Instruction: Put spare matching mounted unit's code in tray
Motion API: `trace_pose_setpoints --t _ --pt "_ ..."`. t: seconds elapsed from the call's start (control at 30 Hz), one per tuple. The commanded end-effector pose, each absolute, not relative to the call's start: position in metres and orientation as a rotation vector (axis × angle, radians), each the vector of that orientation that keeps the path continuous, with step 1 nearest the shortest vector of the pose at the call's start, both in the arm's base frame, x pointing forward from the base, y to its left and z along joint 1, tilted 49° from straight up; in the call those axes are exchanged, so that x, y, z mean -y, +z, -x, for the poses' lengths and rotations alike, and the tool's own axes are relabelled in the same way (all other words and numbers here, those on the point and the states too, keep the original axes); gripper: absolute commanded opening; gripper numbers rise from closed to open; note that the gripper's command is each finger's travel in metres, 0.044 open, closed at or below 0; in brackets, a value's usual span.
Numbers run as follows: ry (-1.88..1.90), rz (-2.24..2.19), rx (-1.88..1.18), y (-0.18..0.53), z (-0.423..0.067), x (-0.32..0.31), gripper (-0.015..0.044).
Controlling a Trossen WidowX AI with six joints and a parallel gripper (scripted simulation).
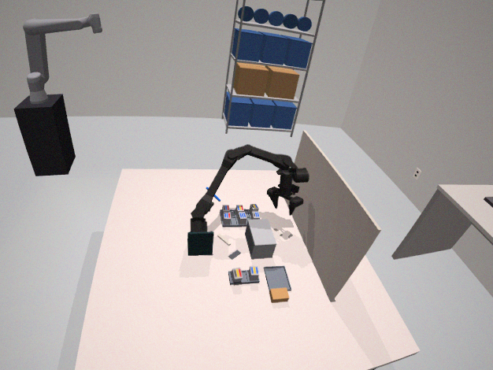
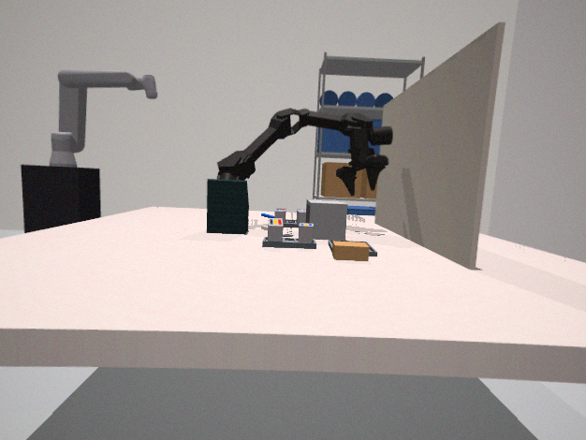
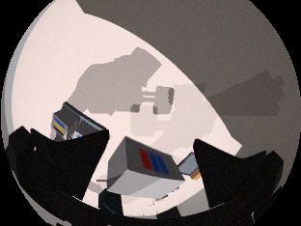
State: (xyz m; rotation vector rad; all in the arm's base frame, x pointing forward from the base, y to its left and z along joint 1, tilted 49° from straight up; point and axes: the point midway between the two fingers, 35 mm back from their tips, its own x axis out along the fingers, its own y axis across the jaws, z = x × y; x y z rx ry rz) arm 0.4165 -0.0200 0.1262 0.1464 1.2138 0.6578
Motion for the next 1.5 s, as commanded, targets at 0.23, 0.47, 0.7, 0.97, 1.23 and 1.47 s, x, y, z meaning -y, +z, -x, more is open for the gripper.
trace_pose_setpoints --t 0.23,0.47,0.7,0.97,1.23,1.47 --pt "0.516 -0.750 -1.358 0.094 -0.356 0.139 0.0440" --pt "0.516 -0.750 -1.358 0.094 -0.356 0.139 0.0440" --pt "0.516 -0.750 -1.358 0.094 -0.356 0.139 0.0440" --pt "0.626 -0.613 -1.297 0.112 -0.342 0.118 0.0440" --pt "0.946 -0.169 -1.064 0.156 -0.280 0.050 0.0440" --pt "1.186 0.217 -0.816 0.168 -0.211 -0.008 0.0440"
